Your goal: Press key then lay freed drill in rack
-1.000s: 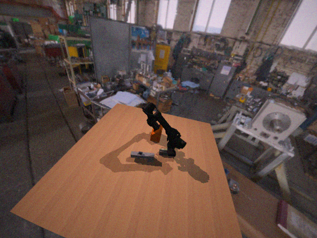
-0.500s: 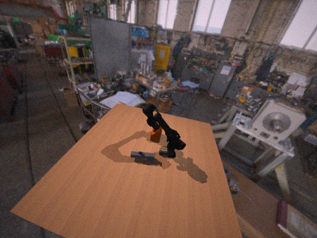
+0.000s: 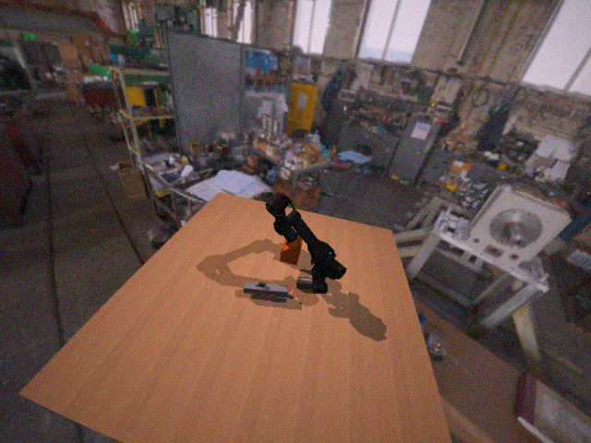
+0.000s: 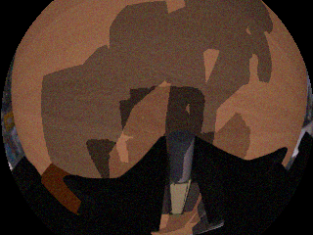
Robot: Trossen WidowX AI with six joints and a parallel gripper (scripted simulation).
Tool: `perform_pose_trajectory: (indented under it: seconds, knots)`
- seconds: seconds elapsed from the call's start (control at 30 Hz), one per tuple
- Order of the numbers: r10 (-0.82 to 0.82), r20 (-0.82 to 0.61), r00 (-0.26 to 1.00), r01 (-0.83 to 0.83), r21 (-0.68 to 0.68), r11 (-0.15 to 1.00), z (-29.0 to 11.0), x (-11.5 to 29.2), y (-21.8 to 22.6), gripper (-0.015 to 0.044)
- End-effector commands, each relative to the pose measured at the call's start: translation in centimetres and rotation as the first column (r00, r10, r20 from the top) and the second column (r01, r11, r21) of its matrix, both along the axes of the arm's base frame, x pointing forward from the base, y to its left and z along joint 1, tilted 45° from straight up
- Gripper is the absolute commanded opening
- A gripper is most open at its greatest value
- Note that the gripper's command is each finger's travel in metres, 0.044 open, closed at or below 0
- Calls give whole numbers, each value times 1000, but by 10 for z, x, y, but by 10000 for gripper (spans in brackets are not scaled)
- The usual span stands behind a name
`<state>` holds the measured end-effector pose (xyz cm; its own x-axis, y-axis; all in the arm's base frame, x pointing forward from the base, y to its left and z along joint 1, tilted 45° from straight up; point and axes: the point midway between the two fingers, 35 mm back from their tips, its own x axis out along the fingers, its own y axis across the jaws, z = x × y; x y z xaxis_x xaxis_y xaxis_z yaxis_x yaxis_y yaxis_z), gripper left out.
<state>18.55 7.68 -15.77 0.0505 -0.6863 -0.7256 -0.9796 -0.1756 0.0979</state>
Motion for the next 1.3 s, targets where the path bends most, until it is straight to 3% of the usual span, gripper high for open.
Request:
perform_pose_trajectory:
  seconds: [0.0,0.33,1.0,1.13,1.27]
  knots:
    - [2,-4,1000,-2,-4,1000,1,-1,0,184]
    - [2,-4,1000,-2,-4,1000,1,-1,0,440]
    - [-2,-7,1000,2,-13,1000,56,-5,54,440]
    - [-3,-7,1000,3,-19,1000,54,-4,48,440]
    - [-138,50,989,137,31,990,66,18,35,440]
